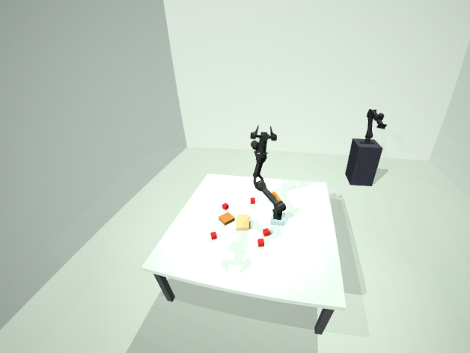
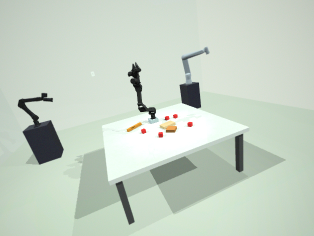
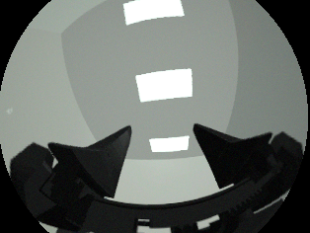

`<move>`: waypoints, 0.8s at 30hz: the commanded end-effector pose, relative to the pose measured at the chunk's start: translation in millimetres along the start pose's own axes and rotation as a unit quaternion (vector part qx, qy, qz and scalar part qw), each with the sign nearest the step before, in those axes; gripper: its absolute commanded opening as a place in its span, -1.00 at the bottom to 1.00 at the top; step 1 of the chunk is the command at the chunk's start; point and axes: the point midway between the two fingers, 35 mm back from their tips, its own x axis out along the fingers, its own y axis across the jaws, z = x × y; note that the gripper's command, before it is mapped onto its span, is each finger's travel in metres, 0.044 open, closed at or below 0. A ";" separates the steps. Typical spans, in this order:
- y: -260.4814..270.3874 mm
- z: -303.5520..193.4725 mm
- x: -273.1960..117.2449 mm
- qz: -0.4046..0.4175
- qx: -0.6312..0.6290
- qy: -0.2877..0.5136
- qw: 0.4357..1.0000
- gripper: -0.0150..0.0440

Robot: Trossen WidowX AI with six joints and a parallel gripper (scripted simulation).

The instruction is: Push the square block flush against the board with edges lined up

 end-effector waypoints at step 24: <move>115.0 -102.7 22.3 0.067 -0.042 0.172 0.982 -0.49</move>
